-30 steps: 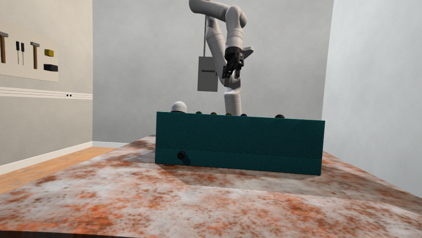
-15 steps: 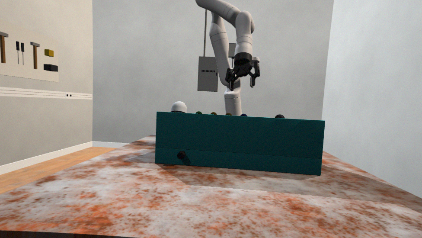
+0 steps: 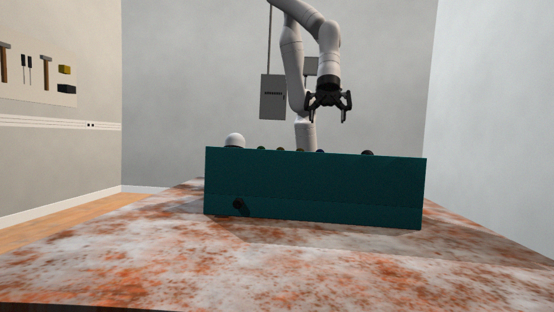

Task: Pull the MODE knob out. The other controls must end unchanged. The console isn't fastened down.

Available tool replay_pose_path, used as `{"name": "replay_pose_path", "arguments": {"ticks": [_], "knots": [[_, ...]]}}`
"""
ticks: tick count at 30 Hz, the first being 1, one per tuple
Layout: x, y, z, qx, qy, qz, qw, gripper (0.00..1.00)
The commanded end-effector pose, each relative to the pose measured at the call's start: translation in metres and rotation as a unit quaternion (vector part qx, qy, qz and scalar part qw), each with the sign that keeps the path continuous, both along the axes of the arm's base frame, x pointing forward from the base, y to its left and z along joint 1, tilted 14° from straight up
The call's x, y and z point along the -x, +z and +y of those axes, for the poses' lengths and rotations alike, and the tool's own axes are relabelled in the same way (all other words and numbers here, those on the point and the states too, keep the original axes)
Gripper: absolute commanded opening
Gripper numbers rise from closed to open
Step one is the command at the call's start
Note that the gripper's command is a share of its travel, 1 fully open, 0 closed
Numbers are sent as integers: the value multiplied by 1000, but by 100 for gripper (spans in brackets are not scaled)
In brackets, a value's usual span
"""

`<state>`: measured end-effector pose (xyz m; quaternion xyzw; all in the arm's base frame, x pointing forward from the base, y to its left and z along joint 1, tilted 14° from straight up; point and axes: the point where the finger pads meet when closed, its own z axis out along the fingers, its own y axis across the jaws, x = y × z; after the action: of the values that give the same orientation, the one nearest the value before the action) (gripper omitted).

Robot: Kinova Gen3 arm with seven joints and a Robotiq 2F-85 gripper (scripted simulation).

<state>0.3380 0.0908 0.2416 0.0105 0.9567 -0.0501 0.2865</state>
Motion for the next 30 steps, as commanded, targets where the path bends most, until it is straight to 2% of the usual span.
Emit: {"name": "replay_pose_path", "arguments": {"ticks": [1, 19, 20, 30], "knots": [[0, -2, 4, 13, 23, 2, 1000, 100], [0, -5, 9, 29, 49, 4, 998, 100], [0, -5, 9, 29, 49, 4, 998, 77], [0, -5, 9, 29, 49, 4, 998, 77]]}}
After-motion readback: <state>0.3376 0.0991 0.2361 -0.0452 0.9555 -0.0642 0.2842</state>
